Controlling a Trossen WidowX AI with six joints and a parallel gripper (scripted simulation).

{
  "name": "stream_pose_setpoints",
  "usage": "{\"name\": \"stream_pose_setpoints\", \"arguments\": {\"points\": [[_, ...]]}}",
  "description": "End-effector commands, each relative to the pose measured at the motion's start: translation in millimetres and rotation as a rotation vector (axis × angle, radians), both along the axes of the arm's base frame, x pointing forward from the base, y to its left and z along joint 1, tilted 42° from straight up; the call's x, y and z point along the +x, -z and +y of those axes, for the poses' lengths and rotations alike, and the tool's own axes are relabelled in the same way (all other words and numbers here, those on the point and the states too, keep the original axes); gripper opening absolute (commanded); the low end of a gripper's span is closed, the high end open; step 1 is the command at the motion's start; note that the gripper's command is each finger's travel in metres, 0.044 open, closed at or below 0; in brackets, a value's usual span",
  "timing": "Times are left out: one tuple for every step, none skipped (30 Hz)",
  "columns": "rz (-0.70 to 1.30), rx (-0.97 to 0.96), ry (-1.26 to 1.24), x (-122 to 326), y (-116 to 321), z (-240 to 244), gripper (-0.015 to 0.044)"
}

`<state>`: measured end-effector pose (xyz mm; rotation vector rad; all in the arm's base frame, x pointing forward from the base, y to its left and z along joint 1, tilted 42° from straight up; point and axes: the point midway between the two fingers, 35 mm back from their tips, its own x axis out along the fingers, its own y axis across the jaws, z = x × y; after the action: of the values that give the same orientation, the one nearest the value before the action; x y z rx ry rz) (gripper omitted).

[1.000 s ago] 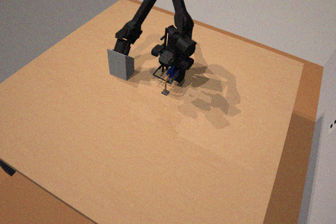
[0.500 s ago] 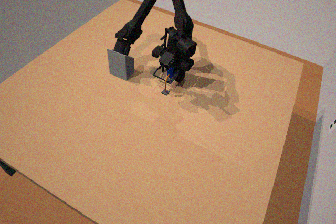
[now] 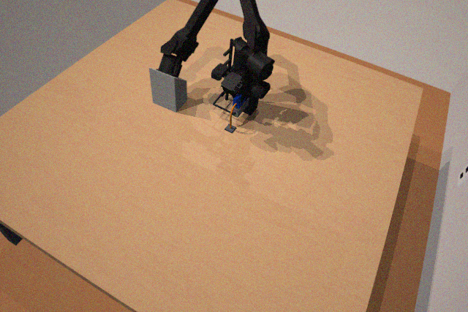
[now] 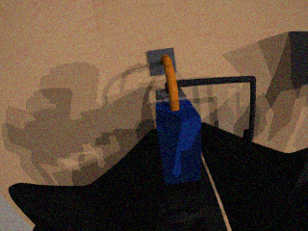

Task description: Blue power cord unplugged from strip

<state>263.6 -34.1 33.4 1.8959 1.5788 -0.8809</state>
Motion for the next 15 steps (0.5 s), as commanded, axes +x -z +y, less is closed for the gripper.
{"name": "stream_pose_setpoints", "arguments": {"points": [[-0.003,-0.002,0.000,0,2,-3,0.0000],[-0.003,-0.002,0.000,0,3,-5,0.0000],[-0.002,-0.003,0.000,0,4,-6,0.0000],[-0.002,-0.003,0.000,0,5,-7,0.0000],[-0.002,-0.003,0.001,0,6,-9,0.0000],[-0.002,-0.003,0.001,0,7,-10,0.0000],[-0.002,-0.003,0.001,0,8,-11,0.0000],[-0.002,-0.004,0.001,0,9,-12,0.0000],[-0.002,-0.004,0.001,-1,10,-14,0.0000],[-0.002,-0.004,0.001,-1,11,-15,0.0000],[-0.001,-0.004,0.002,-1,12,-16,0.0000],[-0.001,-0.004,0.002,-1,13,-18,0.0000],[-0.001,-0.005,0.002,-1,14,-19,0.0000],[-0.001,-0.005,0.002,-2,15,-20,0.0000],[-0.001,-0.005,0.002,-2,16,-22,0.0000]]}}
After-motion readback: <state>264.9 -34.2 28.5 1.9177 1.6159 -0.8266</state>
